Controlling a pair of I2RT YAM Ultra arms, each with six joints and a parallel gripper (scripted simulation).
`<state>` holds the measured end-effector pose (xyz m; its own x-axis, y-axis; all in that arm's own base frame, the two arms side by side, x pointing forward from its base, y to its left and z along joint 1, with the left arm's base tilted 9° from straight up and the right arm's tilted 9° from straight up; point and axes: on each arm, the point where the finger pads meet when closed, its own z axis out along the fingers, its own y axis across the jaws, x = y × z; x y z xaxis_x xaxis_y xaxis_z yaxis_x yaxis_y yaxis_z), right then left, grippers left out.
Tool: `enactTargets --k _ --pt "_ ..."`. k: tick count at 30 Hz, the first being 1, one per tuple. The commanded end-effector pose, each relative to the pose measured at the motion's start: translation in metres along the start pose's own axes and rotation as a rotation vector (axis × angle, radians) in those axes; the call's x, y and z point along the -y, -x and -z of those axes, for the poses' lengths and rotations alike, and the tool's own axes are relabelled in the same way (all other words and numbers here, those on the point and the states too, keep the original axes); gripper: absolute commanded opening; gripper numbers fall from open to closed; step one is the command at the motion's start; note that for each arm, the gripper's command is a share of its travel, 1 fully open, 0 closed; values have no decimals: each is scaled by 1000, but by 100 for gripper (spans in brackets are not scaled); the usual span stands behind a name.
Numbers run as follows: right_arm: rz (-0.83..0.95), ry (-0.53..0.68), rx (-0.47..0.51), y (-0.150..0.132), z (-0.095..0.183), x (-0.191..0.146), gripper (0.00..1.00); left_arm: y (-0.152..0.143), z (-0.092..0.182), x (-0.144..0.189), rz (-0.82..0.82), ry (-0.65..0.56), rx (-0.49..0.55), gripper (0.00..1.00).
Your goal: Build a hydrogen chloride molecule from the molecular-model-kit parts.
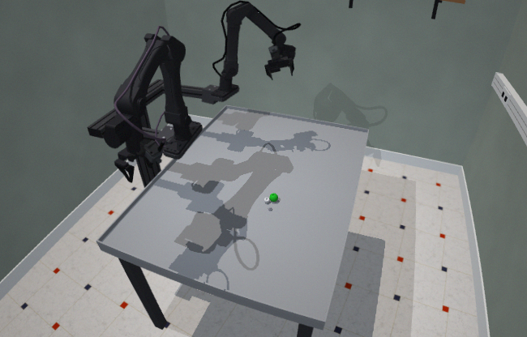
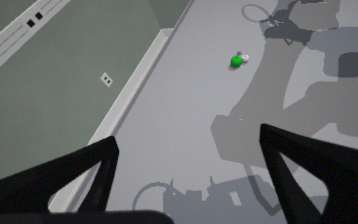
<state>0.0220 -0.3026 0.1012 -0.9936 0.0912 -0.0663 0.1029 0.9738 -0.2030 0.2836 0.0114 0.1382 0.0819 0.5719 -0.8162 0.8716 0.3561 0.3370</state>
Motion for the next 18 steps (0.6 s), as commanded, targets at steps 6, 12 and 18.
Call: enactTargets --k 6,12,18 --pt "-5 -18 4 0 4 4 100 3 0 -2 -10 3 2 100" --pt "-5 -18 4 0 4 4 100 3 0 -2 -10 3 2 100" --pt "-6 -27 12 1 8 6 100 6 1 -3 -7 8 14 100"
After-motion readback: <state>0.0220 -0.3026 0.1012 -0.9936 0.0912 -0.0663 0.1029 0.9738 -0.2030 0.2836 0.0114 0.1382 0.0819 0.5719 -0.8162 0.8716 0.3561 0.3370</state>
